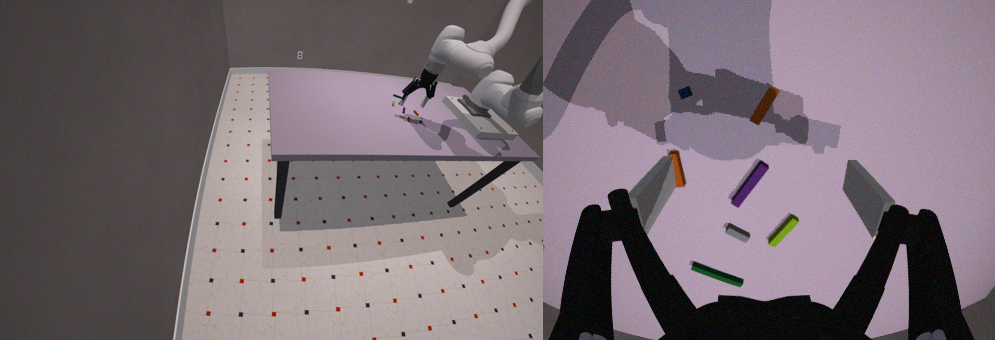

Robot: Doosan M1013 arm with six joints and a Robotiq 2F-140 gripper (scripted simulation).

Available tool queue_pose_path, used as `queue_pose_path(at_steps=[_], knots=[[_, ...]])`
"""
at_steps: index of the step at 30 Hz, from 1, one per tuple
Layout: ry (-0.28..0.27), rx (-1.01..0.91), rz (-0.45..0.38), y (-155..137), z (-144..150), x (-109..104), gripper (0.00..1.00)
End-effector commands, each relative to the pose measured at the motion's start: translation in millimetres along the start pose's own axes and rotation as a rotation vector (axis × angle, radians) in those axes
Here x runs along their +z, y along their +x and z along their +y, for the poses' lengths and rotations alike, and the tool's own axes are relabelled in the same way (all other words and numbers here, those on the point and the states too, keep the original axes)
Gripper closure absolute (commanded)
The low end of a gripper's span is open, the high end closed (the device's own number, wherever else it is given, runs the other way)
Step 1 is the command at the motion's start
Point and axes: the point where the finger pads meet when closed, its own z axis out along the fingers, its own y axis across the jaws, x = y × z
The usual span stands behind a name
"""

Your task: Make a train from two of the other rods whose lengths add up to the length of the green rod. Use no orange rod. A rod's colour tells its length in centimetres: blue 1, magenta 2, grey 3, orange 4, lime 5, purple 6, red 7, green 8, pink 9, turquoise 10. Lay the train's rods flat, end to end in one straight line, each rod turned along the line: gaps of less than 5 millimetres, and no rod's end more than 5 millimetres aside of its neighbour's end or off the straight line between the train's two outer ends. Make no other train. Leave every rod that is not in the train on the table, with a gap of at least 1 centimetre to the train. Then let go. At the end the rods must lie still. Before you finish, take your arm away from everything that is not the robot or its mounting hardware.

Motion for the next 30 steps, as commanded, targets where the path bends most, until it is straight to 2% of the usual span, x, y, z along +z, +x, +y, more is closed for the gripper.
queue_pose_path(at_steps=[1, 14, 21, 30], knots=[[0.0, 0.0, 0.0, 0, 0, 0, 0.0], [0.0, -0.002, 0.0, 0, 0, 0, 0.0], [0.0, -0.065, 0.0, -3, -1, 0, 0.0], [0.0, -0.386, 0.0, -21, -5, 0, 0.0]])
